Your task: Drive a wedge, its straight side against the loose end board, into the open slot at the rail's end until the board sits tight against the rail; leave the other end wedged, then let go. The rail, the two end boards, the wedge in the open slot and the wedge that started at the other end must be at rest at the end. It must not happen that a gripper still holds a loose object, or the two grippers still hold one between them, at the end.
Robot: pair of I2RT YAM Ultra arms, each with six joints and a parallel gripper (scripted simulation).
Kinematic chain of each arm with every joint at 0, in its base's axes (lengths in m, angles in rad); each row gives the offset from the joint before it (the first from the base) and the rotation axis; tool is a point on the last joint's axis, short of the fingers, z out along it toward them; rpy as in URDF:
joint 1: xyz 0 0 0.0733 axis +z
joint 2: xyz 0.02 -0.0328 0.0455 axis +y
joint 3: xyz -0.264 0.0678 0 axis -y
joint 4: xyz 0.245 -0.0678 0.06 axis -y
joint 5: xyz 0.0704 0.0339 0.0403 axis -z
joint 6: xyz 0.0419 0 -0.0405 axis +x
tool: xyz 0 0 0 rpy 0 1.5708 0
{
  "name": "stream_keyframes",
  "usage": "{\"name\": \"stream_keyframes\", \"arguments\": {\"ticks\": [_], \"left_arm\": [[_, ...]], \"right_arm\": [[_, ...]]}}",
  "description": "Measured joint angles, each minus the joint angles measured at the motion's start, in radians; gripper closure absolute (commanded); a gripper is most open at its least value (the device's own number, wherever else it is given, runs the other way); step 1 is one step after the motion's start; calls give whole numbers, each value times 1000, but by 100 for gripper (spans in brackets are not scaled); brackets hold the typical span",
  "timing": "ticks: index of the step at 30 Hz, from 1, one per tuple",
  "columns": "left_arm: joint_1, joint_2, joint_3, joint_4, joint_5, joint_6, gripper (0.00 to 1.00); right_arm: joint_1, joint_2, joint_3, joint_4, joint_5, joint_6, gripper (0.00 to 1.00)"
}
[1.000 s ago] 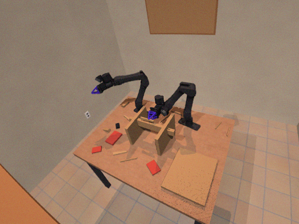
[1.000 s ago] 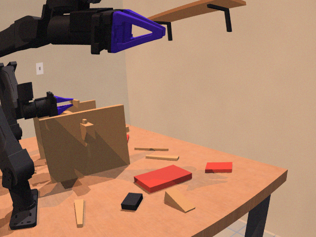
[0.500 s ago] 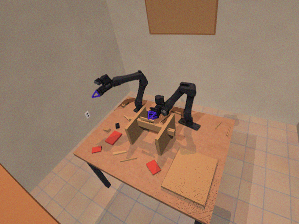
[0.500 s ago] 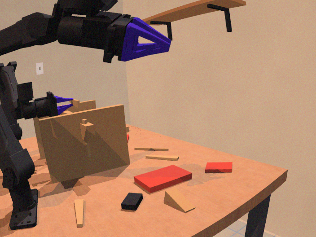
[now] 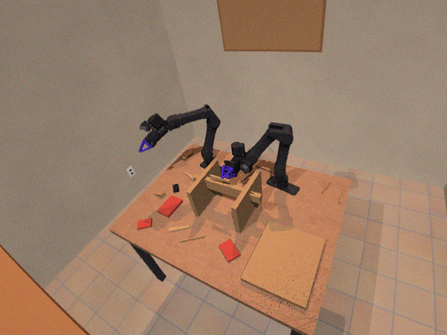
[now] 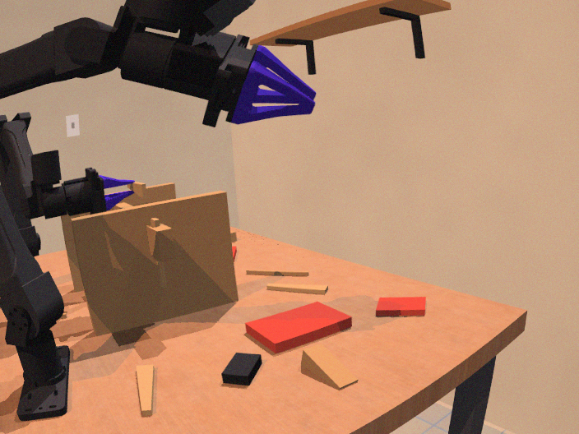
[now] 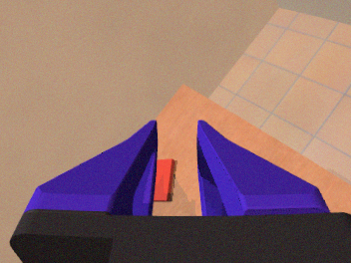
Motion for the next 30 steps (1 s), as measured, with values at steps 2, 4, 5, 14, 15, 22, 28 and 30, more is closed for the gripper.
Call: {"name": "stream_keyframes", "arguments": {"ticks": [2, 4, 5, 14, 15, 22, 28, 30], "left_arm": [[0, 0, 0, 0, 0, 0, 98], [0, 0, 0, 0, 0, 0, 98], [0, 0, 0, 0, 0, 0, 98], [0, 0, 0, 0, 0, 0, 98], [0, 0, 0, 0, 0, 0, 98], [0, 0, 0, 0, 0, 0, 98], [0, 0, 0, 0, 0, 0, 98], [0, 0, 0, 0, 0, 0, 98]], "right_arm": [[14, 5, 7, -17, -7, 20, 80], [27, 12, 14, -31, -14, 39, 80], [32, 14, 16, -35, -18, 45, 80], [84, 34, 43, -94, -40, 120, 80], [92, 38, 46, -101, -44, 130, 80], [138, 58, 67, -153, -69, 195, 80], [168, 70, 86, -189, -82, 243, 80], [183, 75, 91, -204, -89, 261, 80]]}}
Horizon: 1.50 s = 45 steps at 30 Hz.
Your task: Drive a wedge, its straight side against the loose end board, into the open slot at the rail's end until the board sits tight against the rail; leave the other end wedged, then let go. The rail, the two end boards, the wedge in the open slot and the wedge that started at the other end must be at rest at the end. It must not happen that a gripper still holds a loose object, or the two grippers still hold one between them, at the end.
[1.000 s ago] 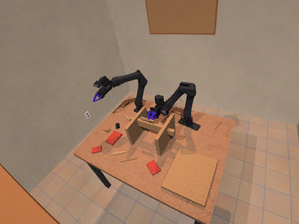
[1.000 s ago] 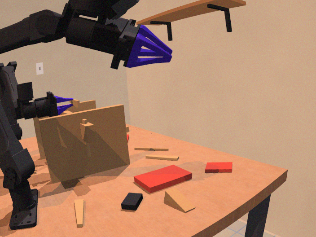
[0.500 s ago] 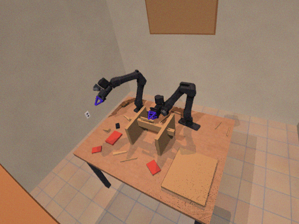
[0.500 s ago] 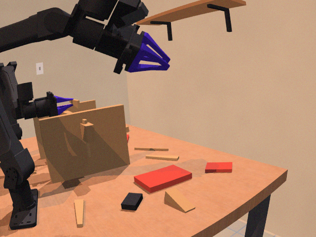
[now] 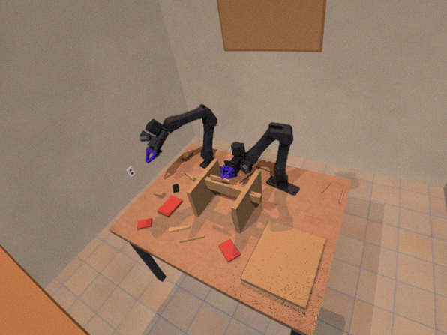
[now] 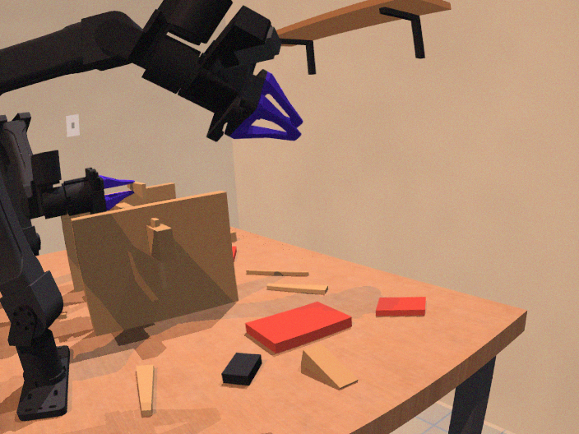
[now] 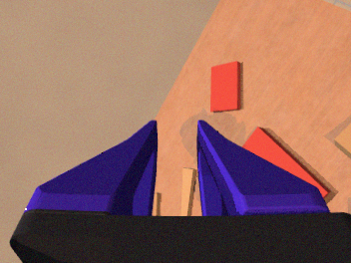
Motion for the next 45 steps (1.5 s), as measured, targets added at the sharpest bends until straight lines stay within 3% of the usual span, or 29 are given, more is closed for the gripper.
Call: {"name": "stream_keyframes", "arguments": {"ticks": [45], "left_arm": [[0, 0, 0, 0, 0, 0, 98]], "right_arm": [[288, 116, 137, -325, -143, 409, 80]]}}
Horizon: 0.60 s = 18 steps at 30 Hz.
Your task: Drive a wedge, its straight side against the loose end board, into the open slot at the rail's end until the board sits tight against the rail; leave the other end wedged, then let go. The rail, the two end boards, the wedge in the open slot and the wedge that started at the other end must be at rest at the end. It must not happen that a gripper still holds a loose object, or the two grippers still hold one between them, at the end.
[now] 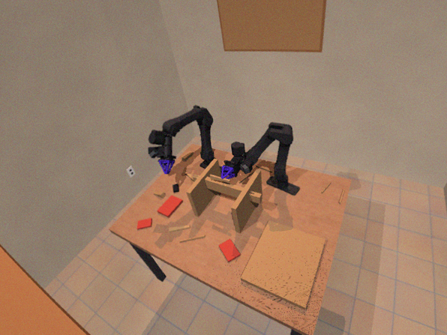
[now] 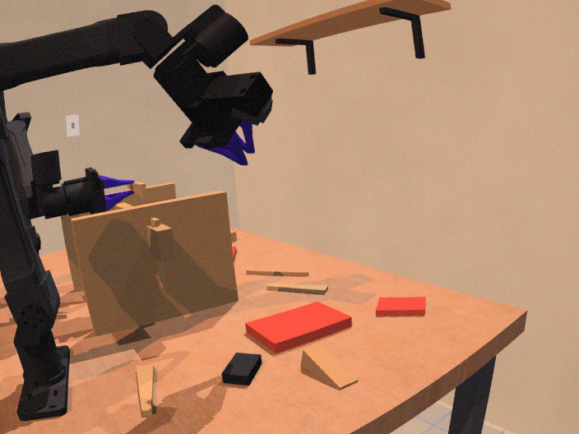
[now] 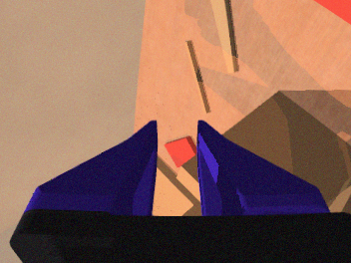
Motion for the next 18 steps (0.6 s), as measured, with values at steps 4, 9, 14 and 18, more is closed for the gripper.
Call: {"name": "stream_keyframes", "arguments": {"ticks": [4, 9, 14, 18], "left_arm": [[0, 0, 0, 0, 0, 0, 98], [0, 0, 0, 0, 0, 0, 98], [0, 0, 0, 0, 0, 0, 98], [0, 0, 0, 0, 0, 0, 98]], "right_arm": [[24, 13, 15, -23, -9, 34, 80], [64, 29, 32, -64, -28, 84, 80], [101, 43, 50, -106, -47, 136, 80], [117, 48, 58, -133, -56, 167, 80]]}}
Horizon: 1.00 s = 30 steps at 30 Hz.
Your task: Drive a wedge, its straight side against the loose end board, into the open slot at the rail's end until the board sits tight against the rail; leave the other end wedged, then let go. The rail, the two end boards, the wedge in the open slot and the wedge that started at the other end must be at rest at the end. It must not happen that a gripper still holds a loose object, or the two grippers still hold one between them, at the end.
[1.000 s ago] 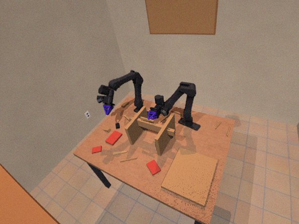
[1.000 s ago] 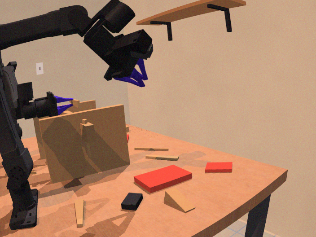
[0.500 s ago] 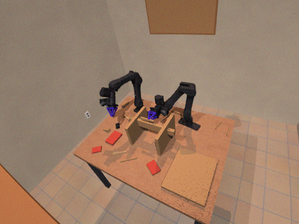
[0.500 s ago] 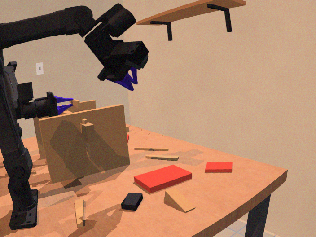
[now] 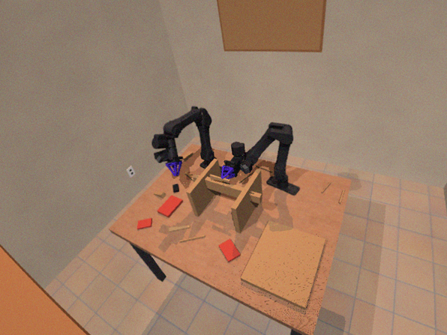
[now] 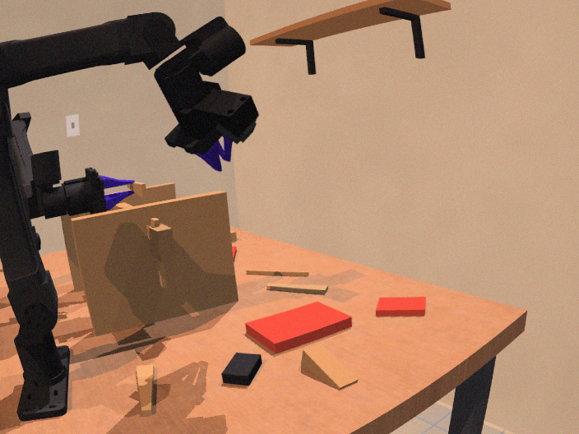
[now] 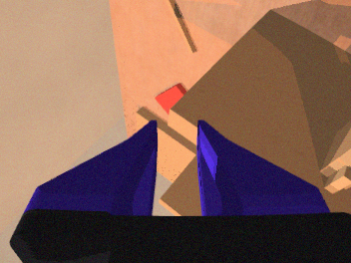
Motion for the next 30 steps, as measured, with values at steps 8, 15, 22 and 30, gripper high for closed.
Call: {"name": "stream_keyframes", "arguments": {"ticks": [8, 15, 22, 30], "left_arm": [[0, 0, 0, 0, 0, 0, 98], [0, 0, 0, 0, 0, 0, 98], [0, 0, 0, 0, 0, 0, 98], [0, 0, 0, 0, 0, 0, 98]], "right_arm": [[61, 26, 28, -58, -26, 77, 80], [108, 45, 50, -111, -52, 145, 80], [153, 64, 74, -161, -71, 209, 80], [216, 90, 104, -230, -103, 295, 80]]}}
